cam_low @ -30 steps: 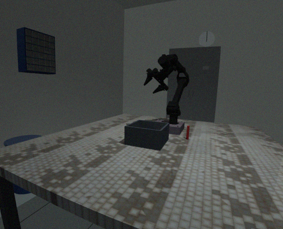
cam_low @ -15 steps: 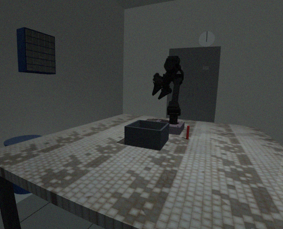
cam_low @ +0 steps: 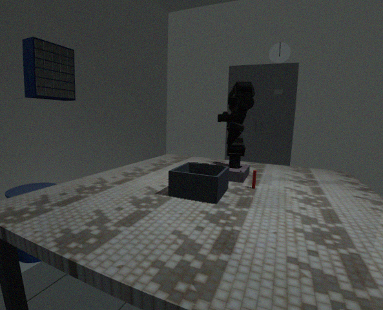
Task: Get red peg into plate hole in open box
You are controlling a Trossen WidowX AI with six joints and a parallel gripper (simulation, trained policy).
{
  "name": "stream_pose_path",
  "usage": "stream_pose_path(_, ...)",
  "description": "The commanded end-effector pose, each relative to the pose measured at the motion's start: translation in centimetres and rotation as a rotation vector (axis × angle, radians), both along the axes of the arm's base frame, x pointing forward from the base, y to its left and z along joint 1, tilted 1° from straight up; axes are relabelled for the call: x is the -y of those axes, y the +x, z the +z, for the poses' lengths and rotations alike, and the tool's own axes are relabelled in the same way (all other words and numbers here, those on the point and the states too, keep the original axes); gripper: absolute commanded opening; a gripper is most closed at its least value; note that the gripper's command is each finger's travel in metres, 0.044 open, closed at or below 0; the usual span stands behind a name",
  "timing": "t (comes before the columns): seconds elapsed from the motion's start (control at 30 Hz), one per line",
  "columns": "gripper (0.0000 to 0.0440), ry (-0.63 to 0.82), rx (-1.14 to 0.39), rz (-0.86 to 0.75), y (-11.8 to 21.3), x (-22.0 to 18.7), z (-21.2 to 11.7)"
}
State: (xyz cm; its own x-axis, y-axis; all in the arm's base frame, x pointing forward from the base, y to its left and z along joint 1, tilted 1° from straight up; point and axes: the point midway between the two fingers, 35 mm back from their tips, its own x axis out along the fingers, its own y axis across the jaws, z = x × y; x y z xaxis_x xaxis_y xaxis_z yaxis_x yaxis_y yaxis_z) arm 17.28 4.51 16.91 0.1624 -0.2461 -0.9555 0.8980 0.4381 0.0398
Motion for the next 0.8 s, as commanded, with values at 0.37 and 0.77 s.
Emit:
stream_pose_path(0.37, 0.044, 0.057, -0.228, 0.293, -2.4, -7.2, -6.7)
stream_pose_path(0.77, 0.044, 0.08, -0.222, 0.397, -2.4, -10.0, -12.0)
